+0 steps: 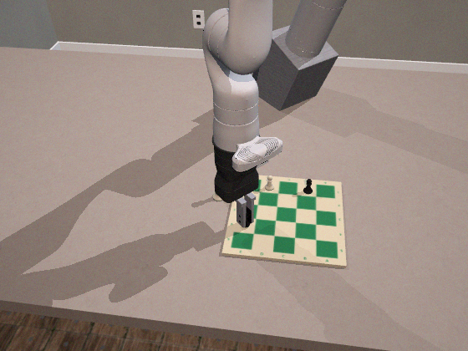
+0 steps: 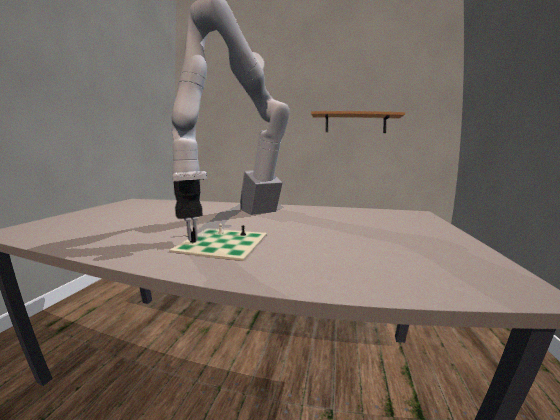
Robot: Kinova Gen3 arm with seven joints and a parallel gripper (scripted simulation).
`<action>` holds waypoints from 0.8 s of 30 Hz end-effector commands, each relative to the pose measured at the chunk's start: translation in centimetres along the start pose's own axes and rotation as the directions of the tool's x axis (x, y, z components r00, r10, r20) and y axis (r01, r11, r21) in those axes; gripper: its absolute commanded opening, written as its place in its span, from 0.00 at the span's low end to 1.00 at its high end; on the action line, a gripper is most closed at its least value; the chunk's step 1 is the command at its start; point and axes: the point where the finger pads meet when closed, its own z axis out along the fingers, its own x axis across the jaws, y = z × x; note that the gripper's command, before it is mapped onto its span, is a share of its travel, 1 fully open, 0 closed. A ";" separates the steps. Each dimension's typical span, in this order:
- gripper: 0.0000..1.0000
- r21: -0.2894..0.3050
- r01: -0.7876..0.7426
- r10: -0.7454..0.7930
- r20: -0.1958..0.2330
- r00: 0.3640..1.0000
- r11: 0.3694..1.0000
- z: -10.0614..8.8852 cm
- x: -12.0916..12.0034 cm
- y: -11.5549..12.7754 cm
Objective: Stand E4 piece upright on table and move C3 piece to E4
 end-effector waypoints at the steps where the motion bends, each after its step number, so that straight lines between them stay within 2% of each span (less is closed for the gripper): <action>1: 0.00 0.000 0.000 0.000 -0.001 1.000 1.000 0.0 0.0 0.0; 24: 0.00 0.000 0.000 0.000 -0.001 1.000 1.000 0.2 0.0 0.0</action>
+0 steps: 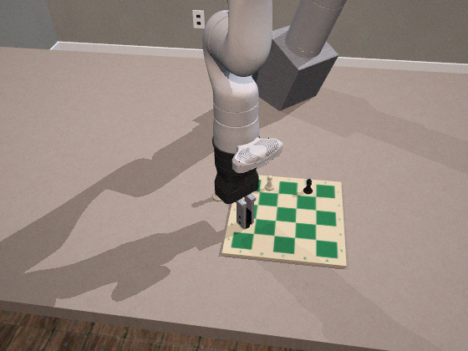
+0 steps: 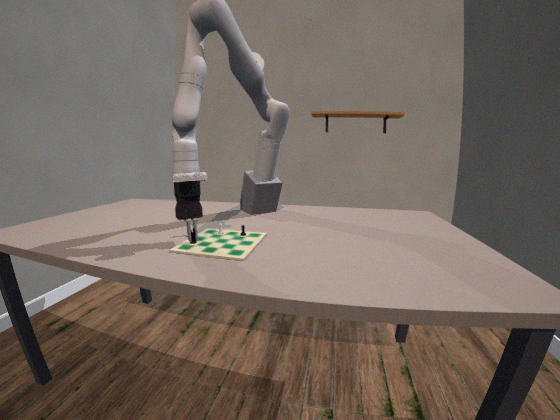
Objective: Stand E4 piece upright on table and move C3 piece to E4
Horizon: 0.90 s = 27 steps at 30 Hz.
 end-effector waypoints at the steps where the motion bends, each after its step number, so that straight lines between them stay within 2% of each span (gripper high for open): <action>1: 0.00 0.000 0.000 0.000 -0.002 1.000 1.000 -0.1 0.1 0.0; 26: 0.00 0.000 0.000 0.000 -0.002 1.000 1.000 -0.1 0.1 0.0; 27: 0.14 0.000 0.000 0.000 -0.002 1.000 1.000 -0.1 0.1 0.0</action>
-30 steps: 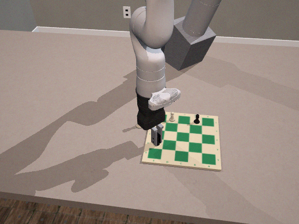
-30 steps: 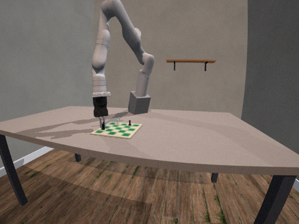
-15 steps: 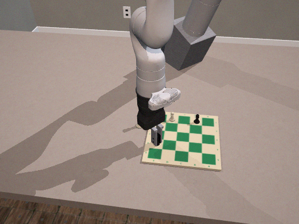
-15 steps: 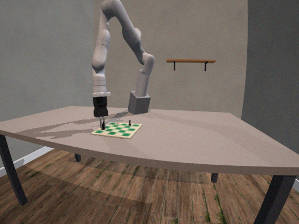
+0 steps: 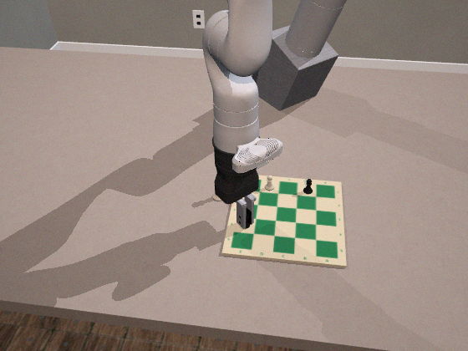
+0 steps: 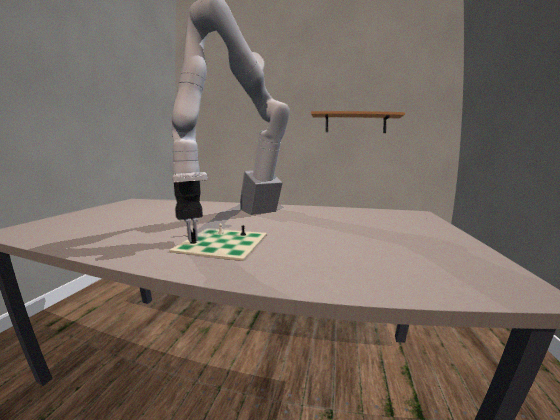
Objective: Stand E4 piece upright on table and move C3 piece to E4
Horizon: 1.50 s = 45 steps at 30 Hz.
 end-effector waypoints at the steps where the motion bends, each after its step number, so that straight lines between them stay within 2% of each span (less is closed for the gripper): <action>1: 0.14 0.000 0.000 0.000 -0.002 1.000 1.000 -0.1 0.1 0.0; 4: 0.14 0.000 0.000 0.000 -0.002 1.000 1.000 -0.1 0.1 0.0; 5: 0.27 0.000 0.000 0.000 -0.002 1.000 1.000 -0.1 0.1 0.0; 7: 0.27 0.000 0.000 0.000 -0.002 1.000 1.000 -0.1 0.1 0.0; 8: 0.41 0.000 0.000 0.000 -0.002 1.000 1.000 -0.1 0.1 0.0; 10: 0.41 0.000 0.000 0.000 -0.002 1.000 1.000 -0.1 0.1 0.0; 11: 0.54 0.000 0.000 0.000 -0.002 1.000 1.000 -0.1 0.1 0.0; 13: 0.54 0.000 0.000 0.000 -0.002 1.000 1.000 -0.1 0.1 0.0; 14: 0.68 0.000 0.000 0.000 -0.002 1.000 1.000 -0.1 0.1 0.0; 26: 0.68 0.000 0.000 0.000 -0.002 1.000 1.000 -0.1 0.1 0.0; 30: 0.68 0.000 0.000 0.000 -0.002 1.000 1.000 -0.6 0.1 0.0; 36: 0.68 0.000 0.000 0.000 -0.002 1.000 1.000 -3.0 0.1 0.0; 38: 0.68 0.000 0.000 0.000 -0.002 1.000 1.000 -3.0 0.1 0.0; 45: 0.68 0.000 0.000 0.000 -0.002 1.000 1.000 -6.8 0.1 0.0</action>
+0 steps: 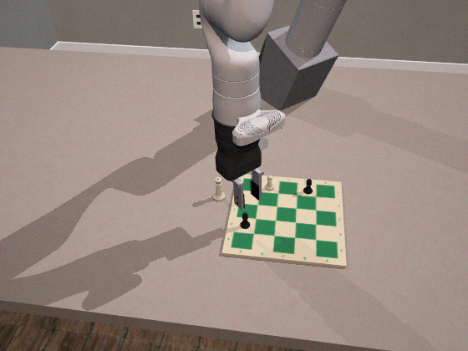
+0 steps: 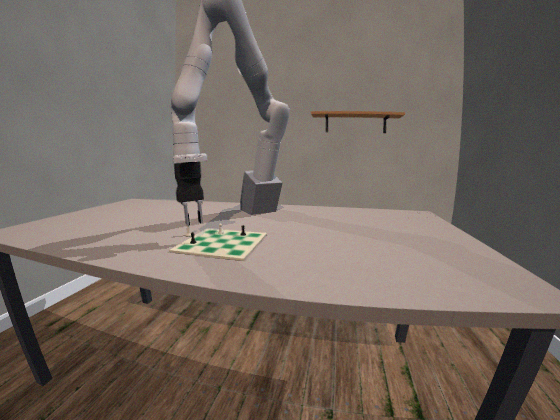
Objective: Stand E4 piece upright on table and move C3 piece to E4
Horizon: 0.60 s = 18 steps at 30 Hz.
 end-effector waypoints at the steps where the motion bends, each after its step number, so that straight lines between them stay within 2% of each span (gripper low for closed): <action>1: 0.68 0.004 0.005 -0.005 -0.028 1.000 1.000 -2.3 0.8 -0.4; 6: 0.68 0.004 0.005 -0.005 -0.028 1.000 1.000 -3.8 0.8 -0.3; 13: 0.68 0.004 0.005 -0.005 -0.028 1.000 1.000 -4.1 0.8 -0.3; 14: 1.00 0.004 0.005 -0.005 -0.028 1.000 1.000 -4.1 0.8 -0.3; 18: 1.00 0.004 0.005 -0.005 -0.028 1.000 1.000 -4.1 0.8 -0.3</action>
